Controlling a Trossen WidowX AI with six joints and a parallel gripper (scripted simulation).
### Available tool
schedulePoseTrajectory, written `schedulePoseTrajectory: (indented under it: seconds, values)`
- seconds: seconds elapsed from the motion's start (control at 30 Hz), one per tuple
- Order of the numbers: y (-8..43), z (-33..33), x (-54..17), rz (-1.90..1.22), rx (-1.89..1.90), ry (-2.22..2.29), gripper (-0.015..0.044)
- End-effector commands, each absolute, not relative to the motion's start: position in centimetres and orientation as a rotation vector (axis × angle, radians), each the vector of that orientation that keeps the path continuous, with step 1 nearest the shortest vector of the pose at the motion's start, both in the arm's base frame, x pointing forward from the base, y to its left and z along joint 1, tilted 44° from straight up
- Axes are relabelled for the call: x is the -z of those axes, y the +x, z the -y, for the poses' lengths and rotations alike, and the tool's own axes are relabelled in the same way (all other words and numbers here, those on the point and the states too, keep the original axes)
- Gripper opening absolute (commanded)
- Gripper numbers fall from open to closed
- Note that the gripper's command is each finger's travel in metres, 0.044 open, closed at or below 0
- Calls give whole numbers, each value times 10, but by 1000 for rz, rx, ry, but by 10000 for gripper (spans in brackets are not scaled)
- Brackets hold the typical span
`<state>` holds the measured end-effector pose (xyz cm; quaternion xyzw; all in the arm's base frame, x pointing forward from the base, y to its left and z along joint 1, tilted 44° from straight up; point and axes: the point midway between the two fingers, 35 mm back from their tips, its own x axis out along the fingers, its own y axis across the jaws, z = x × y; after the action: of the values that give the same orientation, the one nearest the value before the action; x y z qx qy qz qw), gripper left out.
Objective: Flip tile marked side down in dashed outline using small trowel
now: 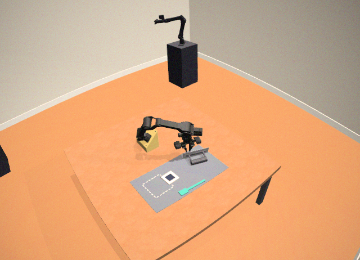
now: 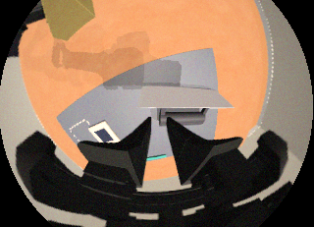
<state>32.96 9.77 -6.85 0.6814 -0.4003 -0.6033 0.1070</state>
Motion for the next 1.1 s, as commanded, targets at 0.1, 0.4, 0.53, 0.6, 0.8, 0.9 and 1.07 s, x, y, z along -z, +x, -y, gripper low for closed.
schedulePoseTrajectory:
  seconds: [0.1,0.4,0.53,0.6,0.8,0.9,1.07]
  values:
    - [327,-91,74,1180,1774,1993,100]
    - [319,-86,85,1180,1774,1993,100]
    - [317,-85,86,1180,1774,1993,100]
    - [317,-85,86,1180,1774,1993,100]
    - [317,-85,86,1180,1774,1993,100]
    - [317,-85,86,1180,1774,1993,100]
    - [317,-85,86,1180,1774,1993,100]
